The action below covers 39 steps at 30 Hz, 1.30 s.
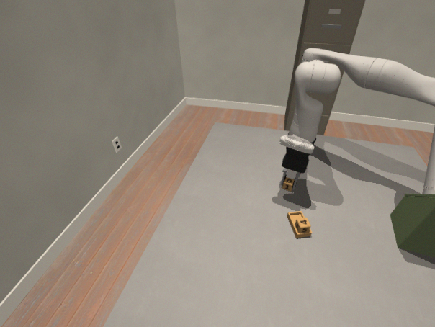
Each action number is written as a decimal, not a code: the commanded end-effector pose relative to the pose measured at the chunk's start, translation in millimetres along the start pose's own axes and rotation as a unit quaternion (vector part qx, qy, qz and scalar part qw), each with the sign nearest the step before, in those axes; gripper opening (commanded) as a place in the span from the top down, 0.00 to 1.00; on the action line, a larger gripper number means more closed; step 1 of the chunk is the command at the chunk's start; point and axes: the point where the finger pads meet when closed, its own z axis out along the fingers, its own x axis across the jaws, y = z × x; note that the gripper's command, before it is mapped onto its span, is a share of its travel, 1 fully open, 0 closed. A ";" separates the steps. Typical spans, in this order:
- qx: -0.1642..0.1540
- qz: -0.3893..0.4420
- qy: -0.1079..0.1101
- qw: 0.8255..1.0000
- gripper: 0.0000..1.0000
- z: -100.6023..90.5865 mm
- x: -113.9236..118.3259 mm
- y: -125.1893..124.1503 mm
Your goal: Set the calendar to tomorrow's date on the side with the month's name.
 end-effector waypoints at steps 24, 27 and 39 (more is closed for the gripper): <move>0.000 0.000 0.001 1.000 0.43 -0.7 0.5 -0.2; 0.000 0.000 0.001 1.000 0.37 -0.7 0.5 -0.2; 0.000 0.000 0.001 1.000 0.19 -0.7 0.5 -0.2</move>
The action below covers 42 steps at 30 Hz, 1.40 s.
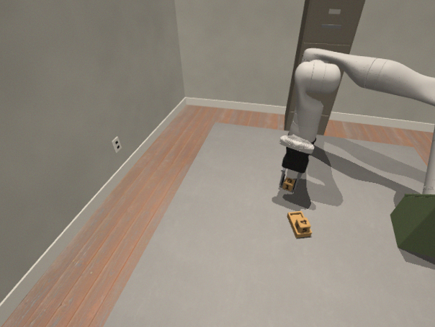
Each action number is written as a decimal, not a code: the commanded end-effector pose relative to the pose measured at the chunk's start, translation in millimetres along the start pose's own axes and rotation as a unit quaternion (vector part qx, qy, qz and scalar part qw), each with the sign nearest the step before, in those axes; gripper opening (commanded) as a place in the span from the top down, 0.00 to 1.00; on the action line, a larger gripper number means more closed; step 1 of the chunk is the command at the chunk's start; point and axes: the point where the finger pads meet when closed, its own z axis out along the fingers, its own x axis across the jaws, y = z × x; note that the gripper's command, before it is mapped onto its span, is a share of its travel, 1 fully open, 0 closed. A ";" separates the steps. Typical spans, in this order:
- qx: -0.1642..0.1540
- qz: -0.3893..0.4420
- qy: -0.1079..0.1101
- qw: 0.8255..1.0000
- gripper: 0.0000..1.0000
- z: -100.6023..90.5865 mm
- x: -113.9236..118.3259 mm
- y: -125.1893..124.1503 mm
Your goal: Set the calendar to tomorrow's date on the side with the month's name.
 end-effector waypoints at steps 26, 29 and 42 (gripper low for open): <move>0.000 0.000 0.001 1.000 0.13 -33.3 0.4 -0.2; 0.000 0.000 0.001 1.000 0.13 -49.9 0.4 -0.2; 0.000 0.000 0.001 1.000 0.13 -89.8 0.3 -0.1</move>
